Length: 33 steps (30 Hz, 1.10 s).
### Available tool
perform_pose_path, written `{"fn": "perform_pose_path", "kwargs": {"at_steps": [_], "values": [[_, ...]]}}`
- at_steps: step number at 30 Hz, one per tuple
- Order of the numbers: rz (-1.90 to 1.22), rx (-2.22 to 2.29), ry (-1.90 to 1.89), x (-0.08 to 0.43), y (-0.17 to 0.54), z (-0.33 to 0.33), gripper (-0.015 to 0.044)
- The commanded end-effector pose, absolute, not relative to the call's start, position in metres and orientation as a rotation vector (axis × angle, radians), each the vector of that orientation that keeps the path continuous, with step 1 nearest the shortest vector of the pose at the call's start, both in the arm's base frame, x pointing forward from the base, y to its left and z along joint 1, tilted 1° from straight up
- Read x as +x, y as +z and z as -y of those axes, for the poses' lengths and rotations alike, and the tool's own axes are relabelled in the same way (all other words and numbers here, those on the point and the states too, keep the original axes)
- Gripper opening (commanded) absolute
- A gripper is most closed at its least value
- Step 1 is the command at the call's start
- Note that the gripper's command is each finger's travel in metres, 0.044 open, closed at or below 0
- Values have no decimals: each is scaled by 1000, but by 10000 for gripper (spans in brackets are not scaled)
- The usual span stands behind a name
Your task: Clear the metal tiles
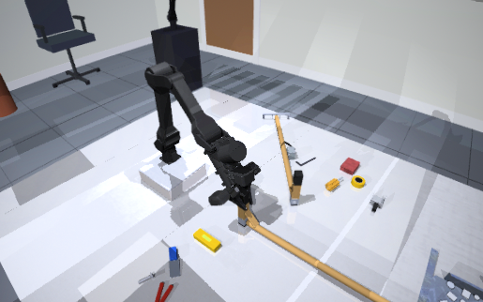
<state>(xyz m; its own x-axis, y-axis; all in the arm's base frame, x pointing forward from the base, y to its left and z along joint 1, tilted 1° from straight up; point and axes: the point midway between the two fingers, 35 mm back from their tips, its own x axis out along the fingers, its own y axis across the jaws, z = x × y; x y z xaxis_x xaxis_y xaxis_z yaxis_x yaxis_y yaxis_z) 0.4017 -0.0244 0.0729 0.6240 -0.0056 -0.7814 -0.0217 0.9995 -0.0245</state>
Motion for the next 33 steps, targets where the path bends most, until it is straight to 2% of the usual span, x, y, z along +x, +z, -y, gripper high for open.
{"fn": "perform_pose_path", "kwargs": {"at_steps": [1, 33], "values": [[-887, -32, 9, 410, 76, 26, 0], [-884, -33, 8, 445, 80, 27, 0]]}}
